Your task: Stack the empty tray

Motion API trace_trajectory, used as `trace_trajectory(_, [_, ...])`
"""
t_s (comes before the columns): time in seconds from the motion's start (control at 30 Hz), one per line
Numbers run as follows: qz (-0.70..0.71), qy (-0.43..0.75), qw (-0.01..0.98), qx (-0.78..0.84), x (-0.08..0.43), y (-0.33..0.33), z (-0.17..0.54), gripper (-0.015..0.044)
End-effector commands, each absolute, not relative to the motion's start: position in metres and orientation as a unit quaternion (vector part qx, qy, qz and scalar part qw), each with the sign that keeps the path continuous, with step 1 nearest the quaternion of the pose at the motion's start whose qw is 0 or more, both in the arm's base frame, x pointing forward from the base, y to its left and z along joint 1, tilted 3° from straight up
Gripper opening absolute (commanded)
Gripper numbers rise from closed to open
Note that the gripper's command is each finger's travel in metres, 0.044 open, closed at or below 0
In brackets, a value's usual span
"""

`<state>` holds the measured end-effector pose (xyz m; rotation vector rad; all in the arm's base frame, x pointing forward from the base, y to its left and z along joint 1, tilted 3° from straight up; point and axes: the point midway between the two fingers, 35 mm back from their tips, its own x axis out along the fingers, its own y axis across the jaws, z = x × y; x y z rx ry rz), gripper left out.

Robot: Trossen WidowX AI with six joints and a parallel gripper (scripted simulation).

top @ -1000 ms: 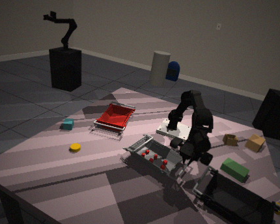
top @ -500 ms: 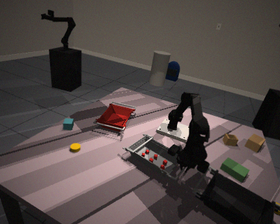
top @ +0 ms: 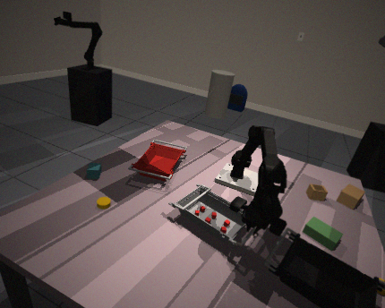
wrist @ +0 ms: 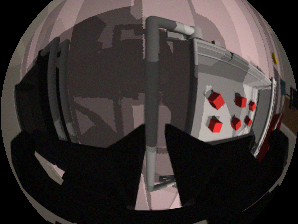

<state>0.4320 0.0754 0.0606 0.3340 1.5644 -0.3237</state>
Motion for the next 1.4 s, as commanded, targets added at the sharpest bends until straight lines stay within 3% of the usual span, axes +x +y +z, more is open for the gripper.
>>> trace_trajectory(0.0, [-0.147, 0.696, 0.687, 0.147, 0.428, 0.063, 0.076, 0.0089])
trace_trajectory(0.67, [-0.149, 0.696, 0.687, 0.146, 0.405, 0.012, 0.061, 0.0089])
trace_trajectory(1.37, [-0.151, 0.698, 0.685, 0.144, 0.409, 0.015, 0.097, 0.0089])
